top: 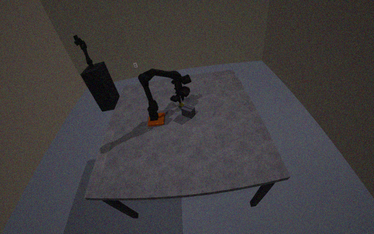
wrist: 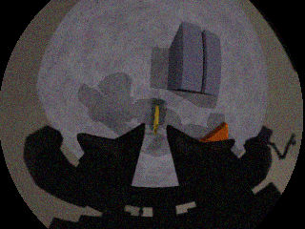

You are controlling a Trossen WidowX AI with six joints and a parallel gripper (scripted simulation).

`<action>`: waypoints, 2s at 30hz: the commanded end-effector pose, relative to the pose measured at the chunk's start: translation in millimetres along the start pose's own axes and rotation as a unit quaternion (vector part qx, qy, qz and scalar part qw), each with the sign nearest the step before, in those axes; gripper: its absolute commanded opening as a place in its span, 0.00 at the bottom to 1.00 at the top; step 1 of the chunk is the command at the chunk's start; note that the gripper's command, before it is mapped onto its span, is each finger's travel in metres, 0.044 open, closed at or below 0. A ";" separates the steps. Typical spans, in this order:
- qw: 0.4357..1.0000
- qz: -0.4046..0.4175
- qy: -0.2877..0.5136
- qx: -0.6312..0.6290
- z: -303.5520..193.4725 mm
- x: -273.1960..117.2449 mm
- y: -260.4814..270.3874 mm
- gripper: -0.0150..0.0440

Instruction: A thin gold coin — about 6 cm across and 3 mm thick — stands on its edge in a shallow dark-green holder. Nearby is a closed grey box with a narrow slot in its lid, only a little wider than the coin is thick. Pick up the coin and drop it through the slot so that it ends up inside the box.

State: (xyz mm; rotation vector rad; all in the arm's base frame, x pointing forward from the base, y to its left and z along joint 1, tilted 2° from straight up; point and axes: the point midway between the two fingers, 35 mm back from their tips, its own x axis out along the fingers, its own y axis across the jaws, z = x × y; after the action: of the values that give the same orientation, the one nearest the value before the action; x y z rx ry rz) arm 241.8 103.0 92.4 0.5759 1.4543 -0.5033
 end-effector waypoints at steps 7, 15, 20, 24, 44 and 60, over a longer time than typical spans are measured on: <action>1.000 -0.002 0.004 0.002 -1.6 18.0 -0.7 0.53; 1.000 -0.002 0.004 0.002 -2.0 30.8 -0.9 0.53; 1.000 -0.002 0.004 0.002 -2.4 38.7 -1.4 0.53; 1.000 -0.002 0.004 0.002 -2.8 45.0 -1.9 0.53; 1.000 -0.002 0.004 0.002 -3.3 51.8 -2.7 0.25; 1.000 -0.002 0.004 0.002 -1.0 18.9 1.5 0.25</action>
State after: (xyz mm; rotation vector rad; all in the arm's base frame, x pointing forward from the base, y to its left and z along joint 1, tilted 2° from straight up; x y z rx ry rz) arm 240.4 104.0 63.0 0.5688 1.4717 -0.5148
